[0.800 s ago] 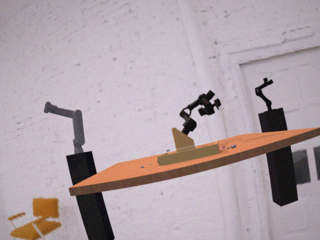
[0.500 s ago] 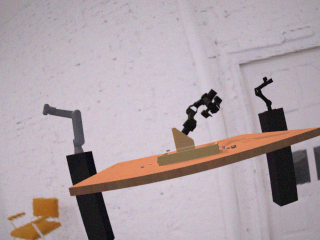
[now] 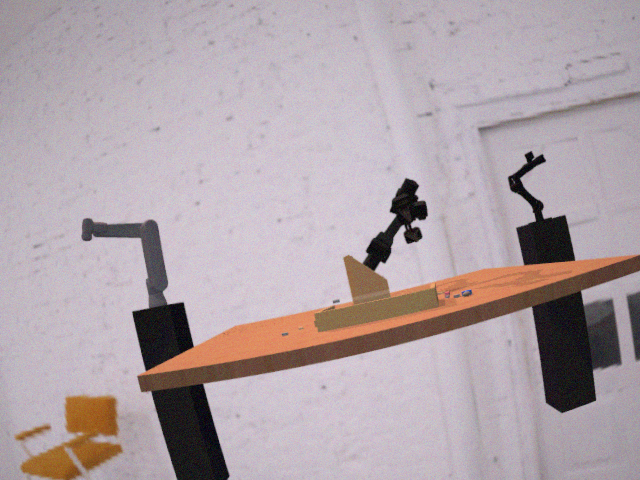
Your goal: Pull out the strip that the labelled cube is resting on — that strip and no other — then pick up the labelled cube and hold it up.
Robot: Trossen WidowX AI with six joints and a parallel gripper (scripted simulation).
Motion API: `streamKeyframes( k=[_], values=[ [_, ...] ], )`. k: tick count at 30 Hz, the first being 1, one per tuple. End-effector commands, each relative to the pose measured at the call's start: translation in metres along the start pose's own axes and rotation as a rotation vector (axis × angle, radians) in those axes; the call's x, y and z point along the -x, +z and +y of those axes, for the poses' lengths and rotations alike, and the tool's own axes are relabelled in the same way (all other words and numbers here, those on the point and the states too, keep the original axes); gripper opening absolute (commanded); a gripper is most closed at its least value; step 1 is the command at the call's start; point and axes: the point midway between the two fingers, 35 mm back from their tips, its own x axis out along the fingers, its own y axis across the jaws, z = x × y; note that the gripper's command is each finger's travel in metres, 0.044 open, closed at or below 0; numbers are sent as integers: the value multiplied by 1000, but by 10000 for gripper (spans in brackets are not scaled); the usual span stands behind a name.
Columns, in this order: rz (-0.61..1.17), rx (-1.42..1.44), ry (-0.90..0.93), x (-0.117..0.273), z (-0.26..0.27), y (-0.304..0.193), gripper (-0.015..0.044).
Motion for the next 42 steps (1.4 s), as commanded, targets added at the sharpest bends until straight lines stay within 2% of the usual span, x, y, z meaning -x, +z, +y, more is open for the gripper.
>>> streamKeyframes(
  k=[1, 11, 36, 42],
  values=[
    [38, -458, -18, -21, -18, -65, 400],
    [-30, -1355, -38, -31, -24, -161, 400],
    [-33, -1373, -37, -31, -24, -162, 400],
    [146, -1423, 40, -60, -29, -186, 243]
  ],
)
